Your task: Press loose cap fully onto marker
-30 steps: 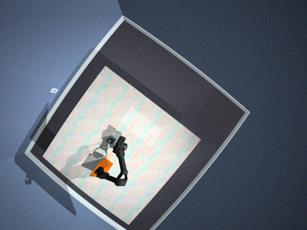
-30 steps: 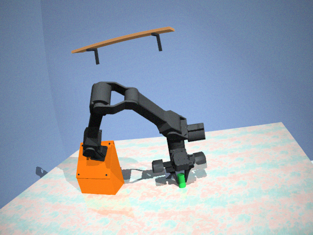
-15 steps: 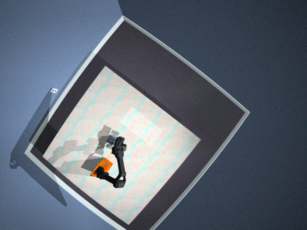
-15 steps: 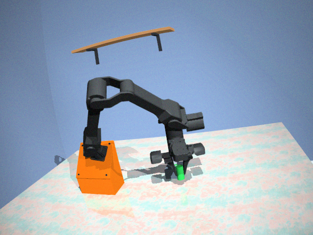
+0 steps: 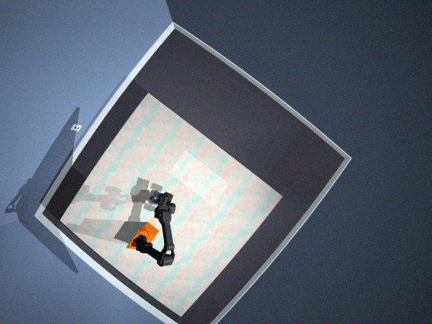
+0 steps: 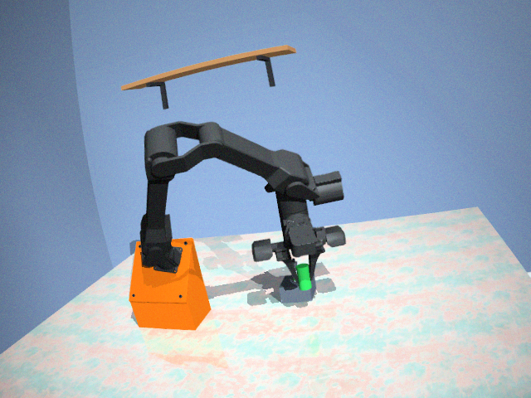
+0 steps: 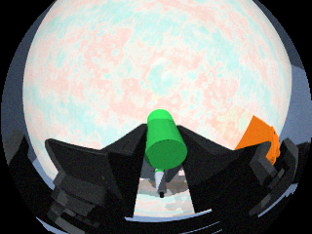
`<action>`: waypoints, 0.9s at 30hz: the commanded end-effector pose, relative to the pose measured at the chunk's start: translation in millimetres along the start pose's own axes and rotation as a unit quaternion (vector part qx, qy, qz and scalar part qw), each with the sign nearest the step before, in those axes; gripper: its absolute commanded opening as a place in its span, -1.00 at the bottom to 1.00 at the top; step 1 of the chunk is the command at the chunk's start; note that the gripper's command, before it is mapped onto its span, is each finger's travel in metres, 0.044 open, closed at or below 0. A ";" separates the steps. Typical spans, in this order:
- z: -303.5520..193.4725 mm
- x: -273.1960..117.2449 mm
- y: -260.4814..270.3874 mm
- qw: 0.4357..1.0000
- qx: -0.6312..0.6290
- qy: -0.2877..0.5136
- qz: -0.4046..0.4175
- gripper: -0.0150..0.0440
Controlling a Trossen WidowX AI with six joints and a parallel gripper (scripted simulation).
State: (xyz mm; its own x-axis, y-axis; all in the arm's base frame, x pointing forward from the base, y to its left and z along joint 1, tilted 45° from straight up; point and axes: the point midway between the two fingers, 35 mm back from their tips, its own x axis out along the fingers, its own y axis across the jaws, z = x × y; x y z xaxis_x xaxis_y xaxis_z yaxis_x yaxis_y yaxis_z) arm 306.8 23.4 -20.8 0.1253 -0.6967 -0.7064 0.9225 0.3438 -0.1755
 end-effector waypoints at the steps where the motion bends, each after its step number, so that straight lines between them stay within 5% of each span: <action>1: -13.0 -7.0 2.7 1.000 0.000 0.005 0.002 -0.49; 27: -96.9 -48.1 -7.1 1.000 0.000 0.005 0.001 -0.49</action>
State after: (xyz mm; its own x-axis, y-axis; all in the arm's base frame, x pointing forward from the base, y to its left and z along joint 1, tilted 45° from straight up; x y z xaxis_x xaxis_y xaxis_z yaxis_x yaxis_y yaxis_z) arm 264.0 106.8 -49.2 0.1247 -0.6901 -0.7129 0.9202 0.3491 -0.1769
